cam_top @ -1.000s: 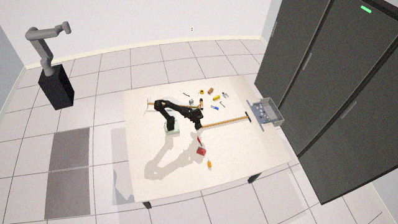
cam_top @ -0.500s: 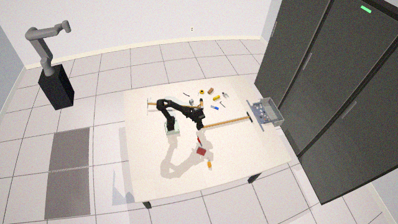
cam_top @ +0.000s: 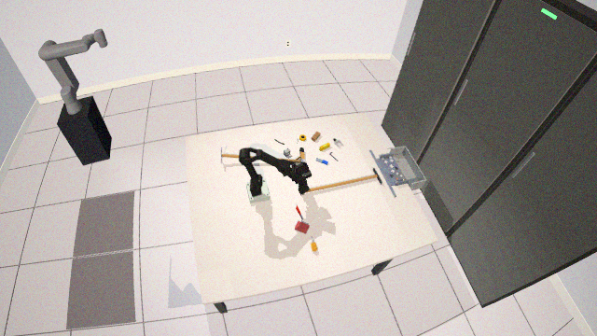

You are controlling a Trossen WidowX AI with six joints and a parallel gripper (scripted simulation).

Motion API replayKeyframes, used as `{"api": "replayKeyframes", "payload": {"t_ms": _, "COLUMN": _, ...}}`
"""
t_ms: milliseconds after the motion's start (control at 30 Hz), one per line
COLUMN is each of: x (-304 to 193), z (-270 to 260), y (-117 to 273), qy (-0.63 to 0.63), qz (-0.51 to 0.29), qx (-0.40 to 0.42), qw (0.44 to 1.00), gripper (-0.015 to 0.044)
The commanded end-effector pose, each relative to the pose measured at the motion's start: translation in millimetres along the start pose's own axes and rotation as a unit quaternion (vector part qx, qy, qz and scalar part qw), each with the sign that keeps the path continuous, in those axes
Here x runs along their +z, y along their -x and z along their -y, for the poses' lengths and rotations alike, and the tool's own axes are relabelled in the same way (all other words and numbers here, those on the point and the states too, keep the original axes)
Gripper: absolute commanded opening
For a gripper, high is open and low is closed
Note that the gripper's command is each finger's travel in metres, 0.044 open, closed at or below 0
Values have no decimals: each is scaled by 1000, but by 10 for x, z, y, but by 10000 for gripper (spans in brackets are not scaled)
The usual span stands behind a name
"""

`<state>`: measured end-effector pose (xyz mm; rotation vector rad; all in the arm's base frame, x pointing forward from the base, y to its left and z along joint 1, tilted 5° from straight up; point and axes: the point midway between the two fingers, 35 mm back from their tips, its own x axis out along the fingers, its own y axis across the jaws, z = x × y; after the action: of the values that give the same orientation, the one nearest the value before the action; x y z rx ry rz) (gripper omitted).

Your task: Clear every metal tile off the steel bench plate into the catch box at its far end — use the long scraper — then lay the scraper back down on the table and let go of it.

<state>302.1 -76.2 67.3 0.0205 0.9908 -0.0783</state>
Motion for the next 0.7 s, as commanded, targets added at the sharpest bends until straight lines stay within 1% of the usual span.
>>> {"api": "replayKeyframes", "payload": {"t_ms": 0, "x": 107, "z": 25, "y": -12, "qy": -2, "qz": 9, "qx": -4, "qw": 1000, "gripper": 0}}
{"api": "replayKeyframes", "payload": {"t_ms": 667, "x": 356, "z": 58, "y": -201, "qy": -5, "qz": 10, "qx": -8, "qw": 1000, "gripper": 0}}
